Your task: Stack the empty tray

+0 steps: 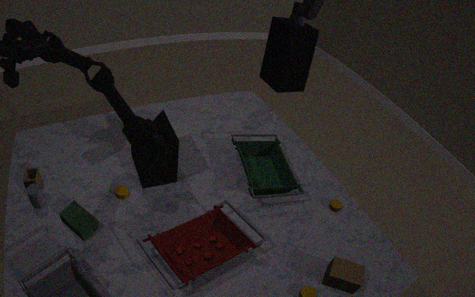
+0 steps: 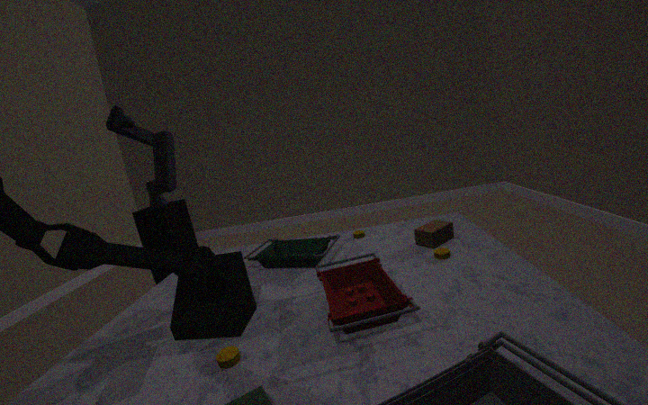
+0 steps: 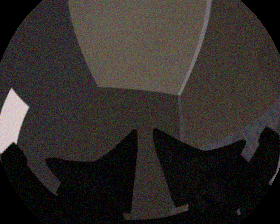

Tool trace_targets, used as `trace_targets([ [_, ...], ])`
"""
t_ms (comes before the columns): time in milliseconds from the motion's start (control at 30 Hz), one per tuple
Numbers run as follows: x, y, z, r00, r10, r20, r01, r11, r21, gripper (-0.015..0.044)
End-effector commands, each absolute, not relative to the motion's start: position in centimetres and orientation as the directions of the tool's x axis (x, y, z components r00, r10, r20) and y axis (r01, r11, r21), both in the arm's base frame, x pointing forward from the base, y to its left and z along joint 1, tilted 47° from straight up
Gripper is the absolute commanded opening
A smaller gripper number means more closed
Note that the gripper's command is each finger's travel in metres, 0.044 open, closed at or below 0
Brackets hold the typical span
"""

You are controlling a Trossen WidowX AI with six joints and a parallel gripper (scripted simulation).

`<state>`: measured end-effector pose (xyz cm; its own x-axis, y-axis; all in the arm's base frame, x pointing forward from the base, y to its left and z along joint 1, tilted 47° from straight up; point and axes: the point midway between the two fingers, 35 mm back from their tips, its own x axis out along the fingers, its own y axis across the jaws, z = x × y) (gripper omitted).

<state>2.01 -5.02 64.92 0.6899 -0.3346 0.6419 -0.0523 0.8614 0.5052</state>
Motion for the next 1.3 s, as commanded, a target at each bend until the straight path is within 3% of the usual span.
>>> trace_targets([
  [0,6.5,-5.2,63.9,0.757,-0.344,0.556,-0.056,0.813,0.580,0.0082],
  [267,14.6,-5.5,60.8,0.852,-0.363,0.376,0.057,0.779,0.624,0.0082],
  [767,30.4,-7.6,49.1,0.867,-0.488,-0.103,0.310,0.366,0.877,0.0082],
  [967,36.2,-8.1,41.0,0.767,-0.536,-0.353,0.438,0.034,0.899,0.0082],
  [1267,40.6,-8.5,29.9,0.539,-0.600,-0.591,0.486,-0.352,0.800,0.0082],
])
